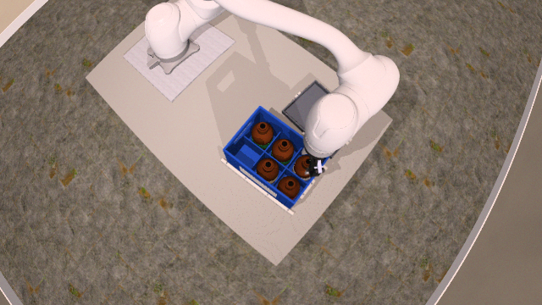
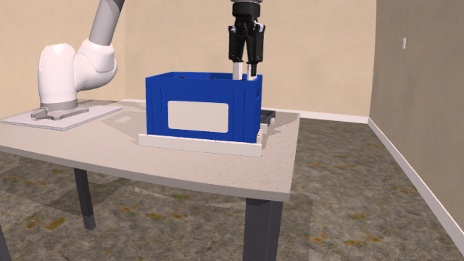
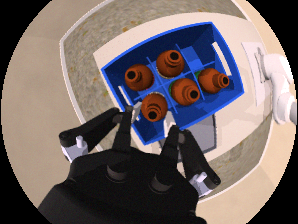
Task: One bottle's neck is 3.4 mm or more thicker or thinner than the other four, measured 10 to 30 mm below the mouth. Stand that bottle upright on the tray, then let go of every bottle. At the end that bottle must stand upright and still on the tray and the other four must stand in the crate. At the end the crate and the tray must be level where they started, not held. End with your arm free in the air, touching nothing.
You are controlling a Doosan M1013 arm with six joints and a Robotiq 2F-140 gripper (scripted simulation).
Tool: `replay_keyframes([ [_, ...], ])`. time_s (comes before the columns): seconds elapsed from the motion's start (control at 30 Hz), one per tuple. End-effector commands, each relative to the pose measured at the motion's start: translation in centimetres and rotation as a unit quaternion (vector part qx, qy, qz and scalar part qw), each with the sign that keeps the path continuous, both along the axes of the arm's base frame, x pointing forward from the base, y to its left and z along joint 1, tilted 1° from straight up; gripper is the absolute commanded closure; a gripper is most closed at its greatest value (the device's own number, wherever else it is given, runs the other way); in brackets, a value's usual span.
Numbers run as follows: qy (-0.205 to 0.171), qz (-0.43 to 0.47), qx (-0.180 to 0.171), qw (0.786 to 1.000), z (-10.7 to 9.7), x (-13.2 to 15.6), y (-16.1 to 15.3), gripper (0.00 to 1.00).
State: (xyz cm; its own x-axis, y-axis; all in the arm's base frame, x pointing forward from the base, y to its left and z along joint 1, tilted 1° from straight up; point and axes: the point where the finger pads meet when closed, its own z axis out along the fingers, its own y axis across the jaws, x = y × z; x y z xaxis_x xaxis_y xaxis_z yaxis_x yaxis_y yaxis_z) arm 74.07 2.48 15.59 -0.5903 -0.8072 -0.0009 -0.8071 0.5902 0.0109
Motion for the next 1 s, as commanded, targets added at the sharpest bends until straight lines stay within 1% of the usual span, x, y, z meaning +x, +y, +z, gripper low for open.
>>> replay_keyframes([
  [0.0, 0.000, 0.000, 0.000, 1.000, 0.02, 0.00, 0.00, 0.62],
  [0.63, 0.000, 0.000, 0.000, 1.000, 0.02, 0.00, 0.00, 0.62],
  [0.67, 0.000, 0.000, 0.000, 1.000, 0.02, 0.00, 0.00, 1.00],
  [0.97, 0.000, 0.000, 0.000, 1.000, 0.02, 0.00, 0.00, 1.00],
])
